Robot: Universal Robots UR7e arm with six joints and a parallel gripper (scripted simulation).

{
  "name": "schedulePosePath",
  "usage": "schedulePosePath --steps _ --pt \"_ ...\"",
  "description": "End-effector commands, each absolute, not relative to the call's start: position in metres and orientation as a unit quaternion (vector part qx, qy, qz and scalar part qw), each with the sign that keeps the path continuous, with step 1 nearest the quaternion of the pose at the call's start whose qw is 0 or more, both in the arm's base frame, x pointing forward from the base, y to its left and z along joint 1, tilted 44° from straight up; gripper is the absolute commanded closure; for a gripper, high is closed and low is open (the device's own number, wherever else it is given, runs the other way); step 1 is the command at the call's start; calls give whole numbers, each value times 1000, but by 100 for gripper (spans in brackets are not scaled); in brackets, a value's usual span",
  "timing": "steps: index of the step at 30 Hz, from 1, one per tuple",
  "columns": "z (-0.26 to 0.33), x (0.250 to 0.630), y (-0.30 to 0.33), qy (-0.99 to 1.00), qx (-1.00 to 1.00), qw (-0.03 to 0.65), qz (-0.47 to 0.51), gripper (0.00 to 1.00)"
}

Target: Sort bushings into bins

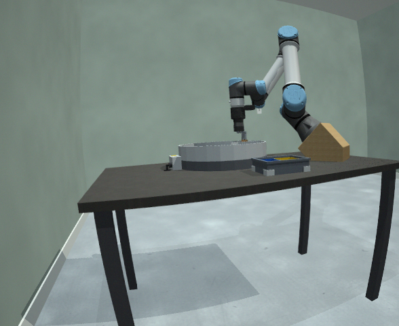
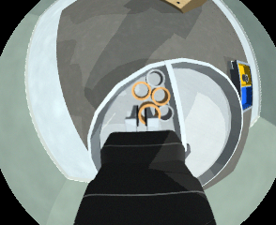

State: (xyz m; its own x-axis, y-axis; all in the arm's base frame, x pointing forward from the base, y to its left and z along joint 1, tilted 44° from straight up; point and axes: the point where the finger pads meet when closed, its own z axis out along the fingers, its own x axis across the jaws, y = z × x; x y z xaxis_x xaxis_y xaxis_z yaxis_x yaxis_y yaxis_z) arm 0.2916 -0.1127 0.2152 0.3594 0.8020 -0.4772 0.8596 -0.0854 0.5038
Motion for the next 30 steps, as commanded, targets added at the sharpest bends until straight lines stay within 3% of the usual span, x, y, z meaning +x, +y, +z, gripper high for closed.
schedulePosePath --steps 1,30 --pt "221 289 -108 565 736 372 -38 100" --pt "266 266 -71 565 736 372 -39 100"
